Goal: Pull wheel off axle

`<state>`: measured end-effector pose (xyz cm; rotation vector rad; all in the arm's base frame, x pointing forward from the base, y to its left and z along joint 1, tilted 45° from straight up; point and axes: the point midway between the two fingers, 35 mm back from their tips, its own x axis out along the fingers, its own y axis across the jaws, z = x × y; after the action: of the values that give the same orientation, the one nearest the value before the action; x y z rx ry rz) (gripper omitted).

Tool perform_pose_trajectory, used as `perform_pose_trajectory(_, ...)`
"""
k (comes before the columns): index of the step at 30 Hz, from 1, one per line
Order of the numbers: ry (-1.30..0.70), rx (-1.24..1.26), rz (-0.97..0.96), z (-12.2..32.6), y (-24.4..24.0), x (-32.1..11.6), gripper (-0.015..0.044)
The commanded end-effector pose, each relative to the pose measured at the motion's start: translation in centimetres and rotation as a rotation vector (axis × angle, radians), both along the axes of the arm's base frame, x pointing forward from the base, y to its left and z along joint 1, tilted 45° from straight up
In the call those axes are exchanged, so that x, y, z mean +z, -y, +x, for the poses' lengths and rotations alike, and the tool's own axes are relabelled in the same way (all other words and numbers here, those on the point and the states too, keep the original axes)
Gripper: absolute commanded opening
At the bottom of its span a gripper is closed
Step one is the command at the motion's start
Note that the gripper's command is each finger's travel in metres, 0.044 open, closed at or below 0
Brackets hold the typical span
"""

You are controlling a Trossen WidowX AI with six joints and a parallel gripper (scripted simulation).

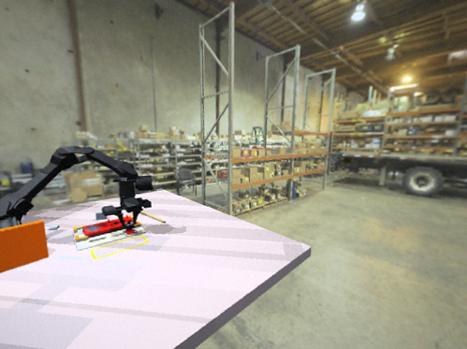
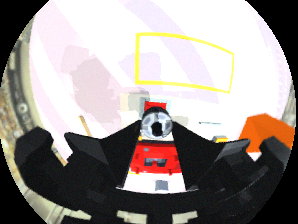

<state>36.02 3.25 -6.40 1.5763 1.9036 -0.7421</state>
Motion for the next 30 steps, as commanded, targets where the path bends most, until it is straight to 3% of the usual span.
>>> perform_pose_trajectory(1, 0.001, -0.001, -0.001, 0.04, 0.25, 0.16, 0.0)
perform_pose_trajectory(30, 0.003, -0.004, -0.001, 0.21, 0.9, 0.84, 0.0)
